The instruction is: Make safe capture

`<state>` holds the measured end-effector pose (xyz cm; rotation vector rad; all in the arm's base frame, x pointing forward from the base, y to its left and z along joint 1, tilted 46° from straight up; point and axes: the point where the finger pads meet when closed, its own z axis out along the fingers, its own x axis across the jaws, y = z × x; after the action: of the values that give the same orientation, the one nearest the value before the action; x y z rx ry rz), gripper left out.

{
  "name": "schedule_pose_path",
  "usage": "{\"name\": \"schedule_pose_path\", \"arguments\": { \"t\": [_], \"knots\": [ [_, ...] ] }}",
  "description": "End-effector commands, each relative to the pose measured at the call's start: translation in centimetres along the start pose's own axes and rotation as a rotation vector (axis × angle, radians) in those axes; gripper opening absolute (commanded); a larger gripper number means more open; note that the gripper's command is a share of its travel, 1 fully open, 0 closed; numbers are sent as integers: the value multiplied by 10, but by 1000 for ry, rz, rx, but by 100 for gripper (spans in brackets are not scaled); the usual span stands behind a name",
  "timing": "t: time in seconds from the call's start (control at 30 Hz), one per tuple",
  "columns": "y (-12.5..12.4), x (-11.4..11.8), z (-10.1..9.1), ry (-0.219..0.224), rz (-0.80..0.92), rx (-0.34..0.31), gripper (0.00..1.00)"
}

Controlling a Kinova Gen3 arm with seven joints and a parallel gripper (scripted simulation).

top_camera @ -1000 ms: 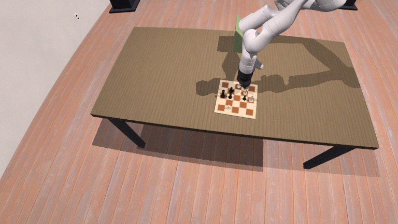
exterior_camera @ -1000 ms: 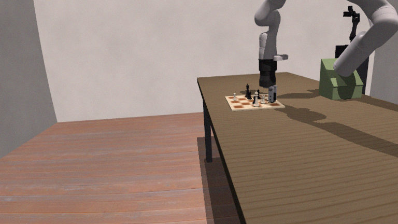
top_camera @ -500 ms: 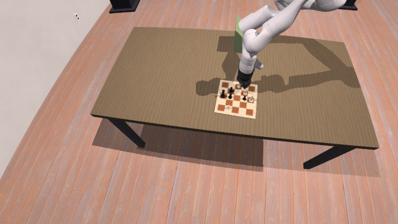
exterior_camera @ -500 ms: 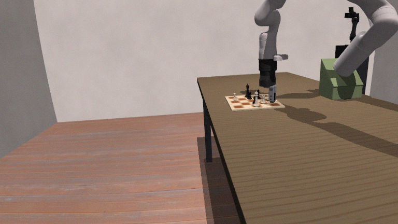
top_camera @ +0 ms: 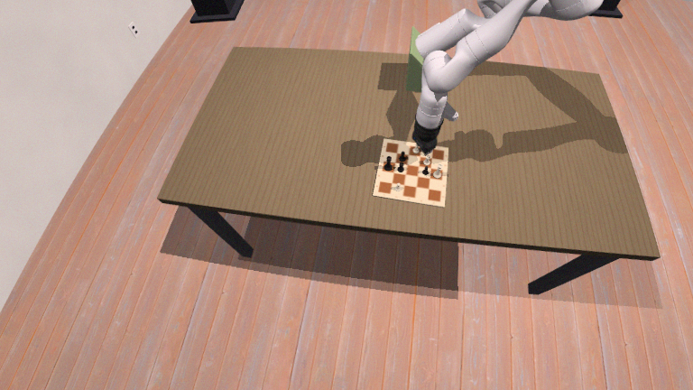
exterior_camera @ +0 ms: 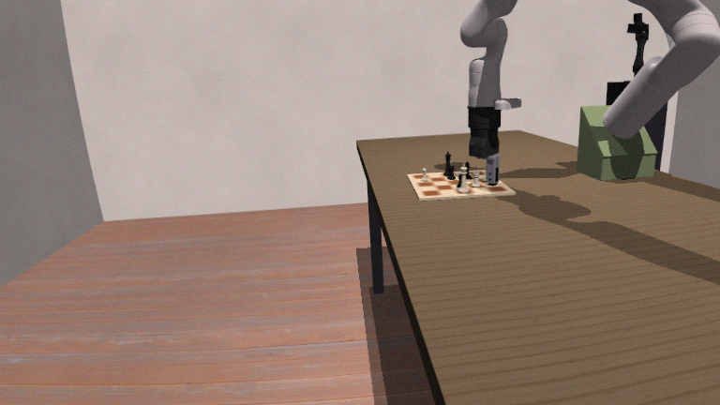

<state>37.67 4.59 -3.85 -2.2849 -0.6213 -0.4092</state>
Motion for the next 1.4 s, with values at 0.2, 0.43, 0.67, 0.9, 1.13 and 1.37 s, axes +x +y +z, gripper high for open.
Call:
{"name": "schedule_pose_path", "arguments": {
  "t": [0.2, 0.43, 0.67, 0.9, 1.13, 1.37],
  "knots": [
    [0, 0, -10, 0, 0, -1, 0],
    [0, 0, -40, 0, 0, -1, 0],
    [0, 0, -87, 0, 0, -1, 0],
    [0, 0, -100, 0, 0, -1, 0],
    [0, 0, -100, 0, 0, -1, 0],
    [6, 3, -100, 2, -2, -1, 0]
  ]
}}
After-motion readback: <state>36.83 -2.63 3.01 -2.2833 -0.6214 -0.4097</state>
